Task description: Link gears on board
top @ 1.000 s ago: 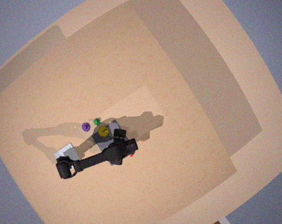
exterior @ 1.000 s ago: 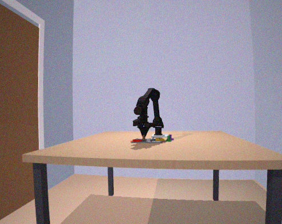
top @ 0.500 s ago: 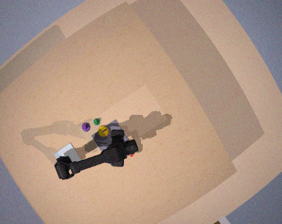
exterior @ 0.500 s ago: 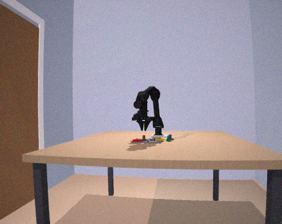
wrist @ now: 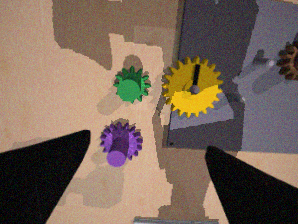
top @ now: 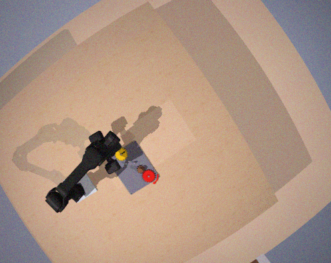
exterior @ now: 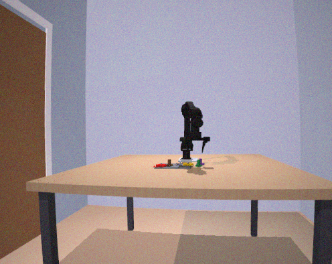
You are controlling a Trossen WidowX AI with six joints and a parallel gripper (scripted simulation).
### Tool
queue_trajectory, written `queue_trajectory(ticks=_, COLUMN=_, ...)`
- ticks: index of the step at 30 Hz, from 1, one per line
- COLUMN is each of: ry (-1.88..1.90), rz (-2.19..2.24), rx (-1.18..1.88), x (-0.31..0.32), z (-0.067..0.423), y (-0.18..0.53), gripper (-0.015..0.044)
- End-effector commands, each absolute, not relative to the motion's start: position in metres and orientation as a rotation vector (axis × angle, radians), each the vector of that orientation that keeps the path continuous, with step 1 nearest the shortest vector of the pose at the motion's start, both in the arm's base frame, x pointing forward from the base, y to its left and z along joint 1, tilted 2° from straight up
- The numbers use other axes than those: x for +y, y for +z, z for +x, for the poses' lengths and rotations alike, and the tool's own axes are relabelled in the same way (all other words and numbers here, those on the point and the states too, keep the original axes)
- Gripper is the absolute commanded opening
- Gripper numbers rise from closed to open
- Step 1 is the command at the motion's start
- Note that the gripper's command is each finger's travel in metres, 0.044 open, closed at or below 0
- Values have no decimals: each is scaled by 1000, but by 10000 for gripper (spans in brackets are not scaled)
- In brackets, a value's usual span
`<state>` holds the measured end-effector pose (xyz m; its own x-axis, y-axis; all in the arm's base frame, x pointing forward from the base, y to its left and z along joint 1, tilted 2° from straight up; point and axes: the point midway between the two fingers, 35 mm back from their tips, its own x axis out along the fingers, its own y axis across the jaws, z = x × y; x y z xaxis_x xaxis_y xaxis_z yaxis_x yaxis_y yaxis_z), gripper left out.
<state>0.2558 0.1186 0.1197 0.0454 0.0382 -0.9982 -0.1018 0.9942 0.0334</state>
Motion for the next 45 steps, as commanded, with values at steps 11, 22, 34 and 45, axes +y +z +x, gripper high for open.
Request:
queue_trajectory(ticks=11, ry=269, rz=-220, rx=1502, x=142, z=207, y=105, gripper=440)
queue_trajectory(ticks=22, ry=269, rz=-220, rx=1502, x=143, z=208, y=84, gripper=440)
queue_trajectory(ticks=34, ry=269, rz=-220, rx=1502, x=144, z=209, y=65, gripper=440)
queue_trajectory(ticks=45, ry=269, rz=-220, rx=1502, x=144, z=209, y=64, gripper=361)
